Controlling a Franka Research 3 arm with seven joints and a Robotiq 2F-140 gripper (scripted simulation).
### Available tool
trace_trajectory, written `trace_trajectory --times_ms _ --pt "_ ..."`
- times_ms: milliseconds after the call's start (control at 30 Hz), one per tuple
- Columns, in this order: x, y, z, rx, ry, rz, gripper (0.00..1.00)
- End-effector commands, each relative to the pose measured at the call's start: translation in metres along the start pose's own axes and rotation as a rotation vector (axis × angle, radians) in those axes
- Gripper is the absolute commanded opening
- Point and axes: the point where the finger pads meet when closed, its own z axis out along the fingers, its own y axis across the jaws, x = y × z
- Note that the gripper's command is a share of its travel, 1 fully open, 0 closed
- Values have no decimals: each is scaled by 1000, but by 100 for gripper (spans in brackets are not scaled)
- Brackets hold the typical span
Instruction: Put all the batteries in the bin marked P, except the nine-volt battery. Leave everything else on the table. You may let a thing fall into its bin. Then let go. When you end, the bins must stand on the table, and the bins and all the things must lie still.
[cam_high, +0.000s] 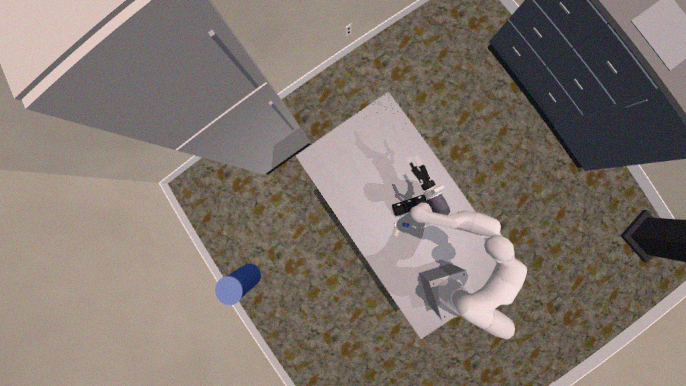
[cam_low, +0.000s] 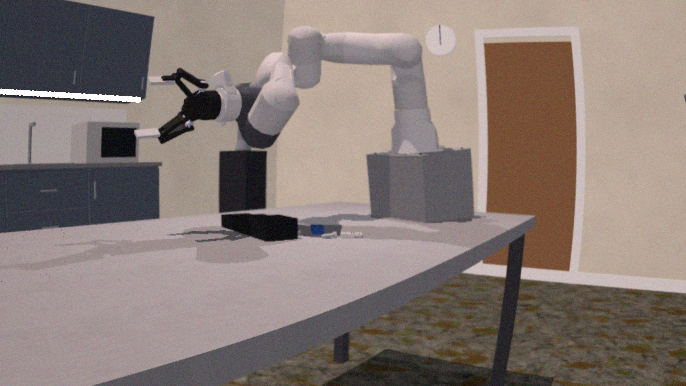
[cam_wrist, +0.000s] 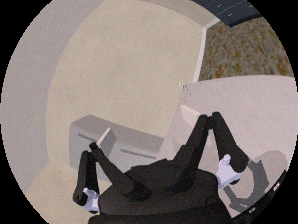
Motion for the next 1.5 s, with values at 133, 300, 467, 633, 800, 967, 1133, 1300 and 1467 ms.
trace_trajectory --times_ms 133,300,467,633,800,967,1133,1300,1467 --pt "0 0 0 0 0 0 100" --pt "0 0 0 0 0 0 100" --pt "0 0 0 0 0 0 100" --pt "-15 19 2 0 0 0 5" --pt "-41 52 5 0 0 0 5" --pt "-59 56 0 -10 -87 -42 5" --pt "-81 44 2 0 -160 -71 5" --pt "-107 30 6 0 -160 -71 5" --pt "-137 16 4 15 -307 -136 5"
